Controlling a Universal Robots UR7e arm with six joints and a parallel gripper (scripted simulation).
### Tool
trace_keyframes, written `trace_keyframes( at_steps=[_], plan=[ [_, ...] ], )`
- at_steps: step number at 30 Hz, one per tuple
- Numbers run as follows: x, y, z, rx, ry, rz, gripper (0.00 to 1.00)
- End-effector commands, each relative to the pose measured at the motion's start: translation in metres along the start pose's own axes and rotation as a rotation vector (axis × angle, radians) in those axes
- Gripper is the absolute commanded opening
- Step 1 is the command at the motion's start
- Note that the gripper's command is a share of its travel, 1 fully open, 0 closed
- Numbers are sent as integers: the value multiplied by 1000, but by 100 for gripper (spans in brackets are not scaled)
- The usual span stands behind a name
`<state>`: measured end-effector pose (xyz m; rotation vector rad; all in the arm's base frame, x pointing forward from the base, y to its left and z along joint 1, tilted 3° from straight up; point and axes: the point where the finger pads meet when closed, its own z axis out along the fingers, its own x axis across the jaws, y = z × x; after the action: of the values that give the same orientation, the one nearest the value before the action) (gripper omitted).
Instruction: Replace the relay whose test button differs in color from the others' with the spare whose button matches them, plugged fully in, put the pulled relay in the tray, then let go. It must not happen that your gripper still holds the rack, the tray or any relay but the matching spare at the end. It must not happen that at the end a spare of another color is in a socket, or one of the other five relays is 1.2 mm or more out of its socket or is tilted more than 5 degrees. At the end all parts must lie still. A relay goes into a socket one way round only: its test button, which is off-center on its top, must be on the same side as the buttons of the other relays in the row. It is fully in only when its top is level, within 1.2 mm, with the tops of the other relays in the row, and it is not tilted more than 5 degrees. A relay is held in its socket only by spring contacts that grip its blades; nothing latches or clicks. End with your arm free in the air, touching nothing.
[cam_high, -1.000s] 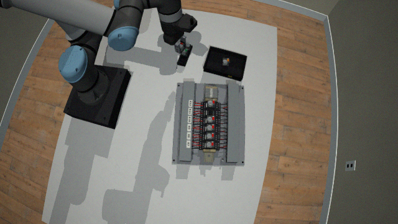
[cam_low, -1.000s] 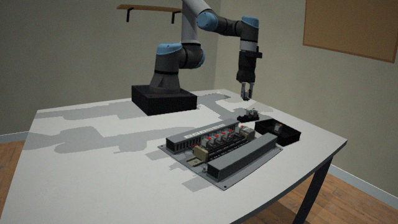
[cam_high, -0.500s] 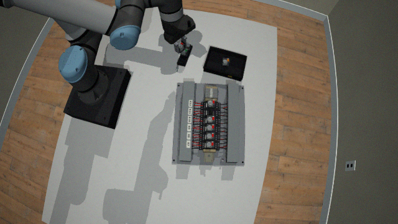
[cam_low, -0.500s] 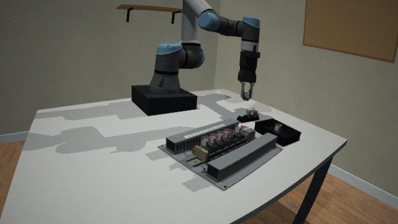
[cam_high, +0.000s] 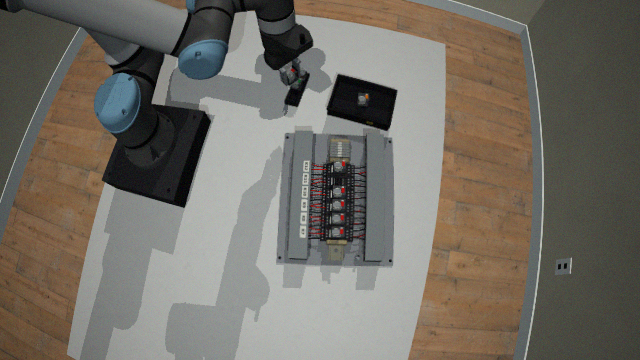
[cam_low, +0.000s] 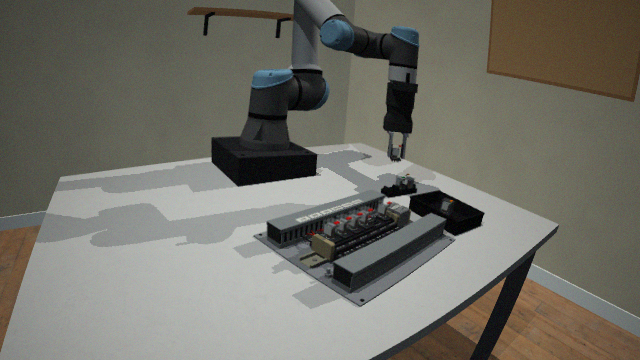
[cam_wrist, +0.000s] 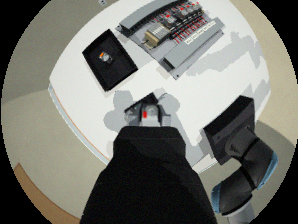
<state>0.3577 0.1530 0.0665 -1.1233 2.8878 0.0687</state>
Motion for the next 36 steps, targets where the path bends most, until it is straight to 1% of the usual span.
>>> trace_keyframes(
  at_steps=[1, 8, 13, 25, 30, 36],
  plan=[
    [0, 0, 0, 1, 0, 14, 0],
    [0, 0, 0, 1, 0, 14, 0],
    [0, 0, 0, 1, -1, 243, 0],
    [0, 0, 0, 1, -1, 243, 0],
    [0, 0, 0, 1, -1, 466, 0],
    [0, 0, 0, 1, -1, 466, 0]
  ],
)
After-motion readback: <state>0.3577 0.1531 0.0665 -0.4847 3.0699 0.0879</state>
